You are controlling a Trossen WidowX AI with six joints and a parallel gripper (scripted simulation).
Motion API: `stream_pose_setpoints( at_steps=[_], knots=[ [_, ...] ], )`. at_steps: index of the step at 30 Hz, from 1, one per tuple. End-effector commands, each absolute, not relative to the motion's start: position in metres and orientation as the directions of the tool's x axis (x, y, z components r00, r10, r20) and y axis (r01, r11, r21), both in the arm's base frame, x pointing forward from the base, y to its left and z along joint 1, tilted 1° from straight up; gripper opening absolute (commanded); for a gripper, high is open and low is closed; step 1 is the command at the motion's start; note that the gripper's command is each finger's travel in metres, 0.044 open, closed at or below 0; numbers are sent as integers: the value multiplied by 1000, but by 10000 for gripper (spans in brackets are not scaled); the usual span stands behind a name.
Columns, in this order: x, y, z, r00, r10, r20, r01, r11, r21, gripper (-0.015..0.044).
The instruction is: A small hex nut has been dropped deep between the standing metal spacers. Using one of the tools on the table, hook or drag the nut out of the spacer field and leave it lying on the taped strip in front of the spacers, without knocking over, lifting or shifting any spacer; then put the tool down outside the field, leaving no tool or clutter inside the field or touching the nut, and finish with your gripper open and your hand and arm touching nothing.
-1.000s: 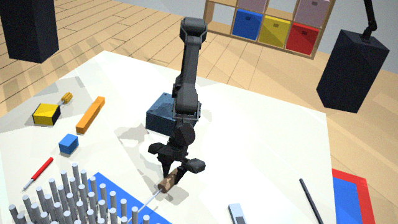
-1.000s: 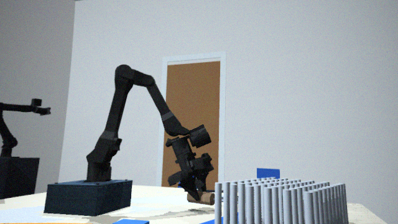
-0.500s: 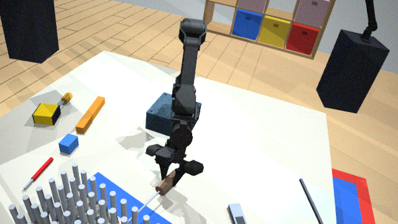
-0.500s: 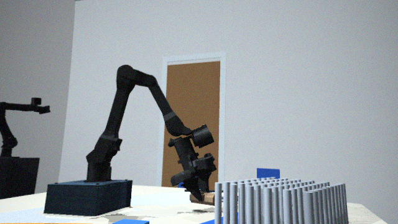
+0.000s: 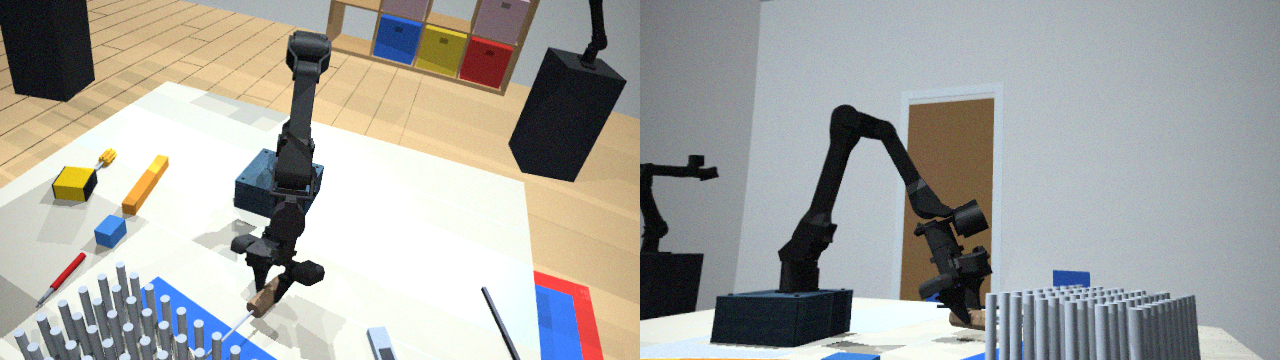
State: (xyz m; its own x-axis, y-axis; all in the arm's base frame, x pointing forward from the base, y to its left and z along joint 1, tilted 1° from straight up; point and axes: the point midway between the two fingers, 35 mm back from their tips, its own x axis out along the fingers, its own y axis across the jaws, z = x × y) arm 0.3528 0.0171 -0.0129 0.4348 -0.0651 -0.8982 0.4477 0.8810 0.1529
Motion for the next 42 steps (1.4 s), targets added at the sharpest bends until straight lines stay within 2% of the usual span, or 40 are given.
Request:
stream_pose_setpoints(
  at_steps=[1,42],
  knots=[
    [358,16,-12,437,-60,-897,442,883,156,0],
    [383,3,-11,440,-62,-896,442,883,155,0]
  ],
)
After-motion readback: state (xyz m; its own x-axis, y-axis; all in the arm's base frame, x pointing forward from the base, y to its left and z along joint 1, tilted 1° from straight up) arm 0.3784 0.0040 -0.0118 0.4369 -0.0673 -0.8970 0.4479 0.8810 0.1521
